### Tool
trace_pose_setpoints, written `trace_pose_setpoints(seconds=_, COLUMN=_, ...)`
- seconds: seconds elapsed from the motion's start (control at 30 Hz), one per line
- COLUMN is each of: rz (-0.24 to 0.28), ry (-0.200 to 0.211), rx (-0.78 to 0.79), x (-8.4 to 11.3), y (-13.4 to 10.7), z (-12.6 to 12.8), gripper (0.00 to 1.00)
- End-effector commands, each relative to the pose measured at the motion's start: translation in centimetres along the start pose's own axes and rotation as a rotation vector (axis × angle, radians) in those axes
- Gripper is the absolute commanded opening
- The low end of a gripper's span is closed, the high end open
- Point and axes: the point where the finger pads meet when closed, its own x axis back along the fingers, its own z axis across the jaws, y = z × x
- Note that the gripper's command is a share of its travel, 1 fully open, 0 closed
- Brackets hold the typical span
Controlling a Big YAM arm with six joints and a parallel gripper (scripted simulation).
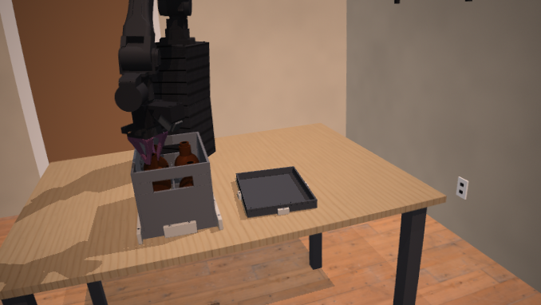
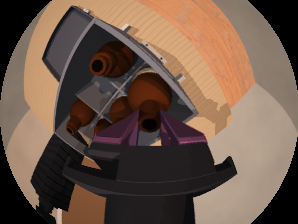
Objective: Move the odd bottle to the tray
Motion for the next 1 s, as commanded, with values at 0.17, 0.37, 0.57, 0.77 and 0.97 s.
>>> trace_pose_setpoints(seconds=0.17, rz=-0.016, ry=-0.023, rx=0.009, x=2.6, y=0.6, z=-0.9, gripper=0.00)
trace_pose_setpoints(seconds=0.37, rz=-0.016, ry=-0.023, rx=0.007, x=3.2, y=0.4, z=-1.0, gripper=0.00)
trace_pose_setpoints(seconds=0.57, rz=-0.016, ry=-0.024, rx=0.002, x=3.9, y=0.1, z=-1.2, gripper=0.00)
trace_pose_setpoints(seconds=0.77, rz=-0.020, ry=-0.031, rx=0.003, x=4.6, y=0.4, z=-1.6, gripper=0.00)
trace_pose_setpoints(seconds=0.97, rz=-0.018, ry=-0.027, rx=0.002, x=5.2, y=0.2, z=-1.4, gripper=0.00)
